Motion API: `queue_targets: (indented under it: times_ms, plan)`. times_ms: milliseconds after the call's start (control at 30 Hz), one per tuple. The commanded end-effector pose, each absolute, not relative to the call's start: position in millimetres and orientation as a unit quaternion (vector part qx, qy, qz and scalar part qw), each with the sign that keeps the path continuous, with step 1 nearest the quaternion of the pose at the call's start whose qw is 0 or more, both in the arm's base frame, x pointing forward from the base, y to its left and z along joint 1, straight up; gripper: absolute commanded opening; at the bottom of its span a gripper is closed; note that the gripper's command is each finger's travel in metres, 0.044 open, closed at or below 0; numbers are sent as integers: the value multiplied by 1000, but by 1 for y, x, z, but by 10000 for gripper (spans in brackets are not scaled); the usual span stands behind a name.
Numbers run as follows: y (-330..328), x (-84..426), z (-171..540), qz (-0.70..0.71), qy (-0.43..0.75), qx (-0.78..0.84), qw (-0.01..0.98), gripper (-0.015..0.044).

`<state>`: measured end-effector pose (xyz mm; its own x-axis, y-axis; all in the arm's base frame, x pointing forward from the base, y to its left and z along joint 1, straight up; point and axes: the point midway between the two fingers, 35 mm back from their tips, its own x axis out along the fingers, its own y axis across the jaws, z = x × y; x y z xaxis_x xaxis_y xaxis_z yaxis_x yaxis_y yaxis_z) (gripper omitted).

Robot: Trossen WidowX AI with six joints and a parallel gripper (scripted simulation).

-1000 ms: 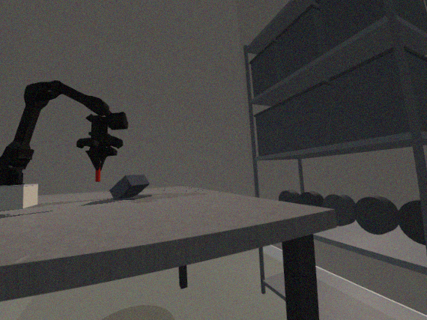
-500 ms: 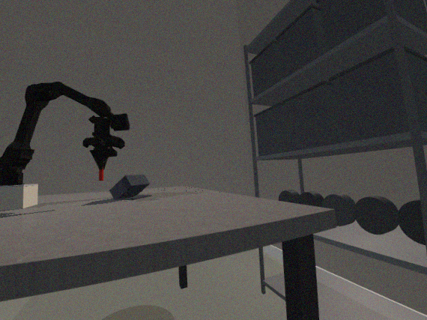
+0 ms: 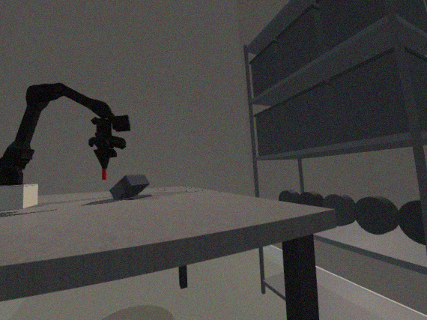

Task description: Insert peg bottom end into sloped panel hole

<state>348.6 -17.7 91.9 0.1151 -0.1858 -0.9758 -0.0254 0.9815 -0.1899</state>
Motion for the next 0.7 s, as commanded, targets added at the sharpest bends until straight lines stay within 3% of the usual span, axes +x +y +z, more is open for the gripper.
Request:
queue_targets:
  times_ms: [0, 667]
  plan:
    - [-12, 349, 94, -47, 658, -98, 745, 0]
    - [15, 353, 98, -13, 642, -169, 748, 0]
